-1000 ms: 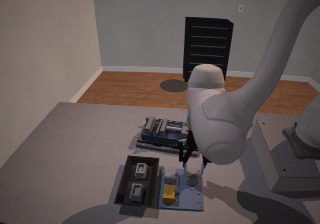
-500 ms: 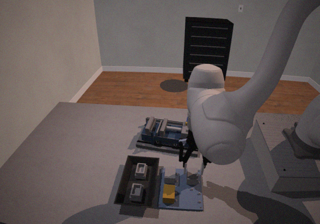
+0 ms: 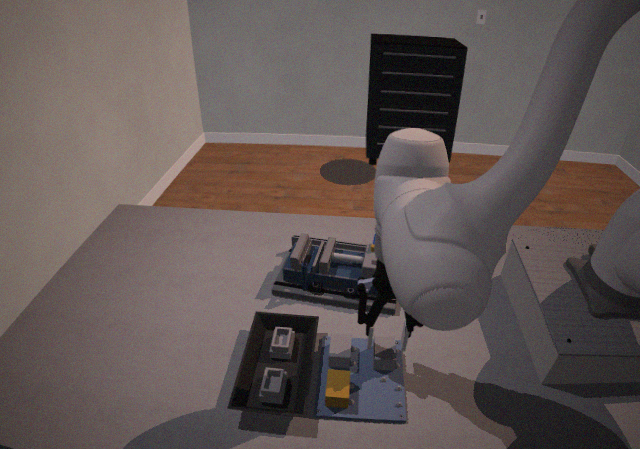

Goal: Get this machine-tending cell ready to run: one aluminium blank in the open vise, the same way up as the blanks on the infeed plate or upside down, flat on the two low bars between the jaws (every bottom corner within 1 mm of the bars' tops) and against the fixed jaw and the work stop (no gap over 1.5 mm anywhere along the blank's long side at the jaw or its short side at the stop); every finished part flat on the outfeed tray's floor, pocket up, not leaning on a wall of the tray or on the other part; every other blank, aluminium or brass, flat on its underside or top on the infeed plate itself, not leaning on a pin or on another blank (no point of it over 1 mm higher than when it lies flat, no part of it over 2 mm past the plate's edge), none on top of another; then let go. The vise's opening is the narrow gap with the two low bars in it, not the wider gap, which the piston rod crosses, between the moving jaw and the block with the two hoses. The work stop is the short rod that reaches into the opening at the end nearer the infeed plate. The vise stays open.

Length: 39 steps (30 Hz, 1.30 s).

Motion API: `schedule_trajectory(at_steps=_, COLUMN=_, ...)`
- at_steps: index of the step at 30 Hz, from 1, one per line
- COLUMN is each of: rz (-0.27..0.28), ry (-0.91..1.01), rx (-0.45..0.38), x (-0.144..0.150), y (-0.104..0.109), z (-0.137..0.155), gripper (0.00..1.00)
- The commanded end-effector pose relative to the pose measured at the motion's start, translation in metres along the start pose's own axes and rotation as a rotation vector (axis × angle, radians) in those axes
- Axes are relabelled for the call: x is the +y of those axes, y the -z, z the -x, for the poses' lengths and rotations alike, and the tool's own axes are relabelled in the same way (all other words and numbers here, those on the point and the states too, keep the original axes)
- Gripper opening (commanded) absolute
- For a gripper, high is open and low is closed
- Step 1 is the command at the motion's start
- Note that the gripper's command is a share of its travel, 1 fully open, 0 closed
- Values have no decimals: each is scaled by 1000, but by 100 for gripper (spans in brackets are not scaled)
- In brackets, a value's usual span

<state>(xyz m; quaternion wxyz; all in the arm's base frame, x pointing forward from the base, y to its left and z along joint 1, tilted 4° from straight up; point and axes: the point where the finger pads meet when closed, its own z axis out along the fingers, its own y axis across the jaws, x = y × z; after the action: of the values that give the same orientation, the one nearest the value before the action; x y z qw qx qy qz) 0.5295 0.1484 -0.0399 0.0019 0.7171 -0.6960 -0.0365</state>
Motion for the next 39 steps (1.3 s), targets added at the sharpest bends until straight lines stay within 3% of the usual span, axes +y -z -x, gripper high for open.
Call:
schedule_trajectory(at_steps=1, rz=-2, ry=2, rx=-1, x=2, y=-2, z=1, gripper=40)
schedule_trajectory(at_steps=39, rz=-2, ry=2, rx=-1, x=2, y=-7, z=1, gripper=40)
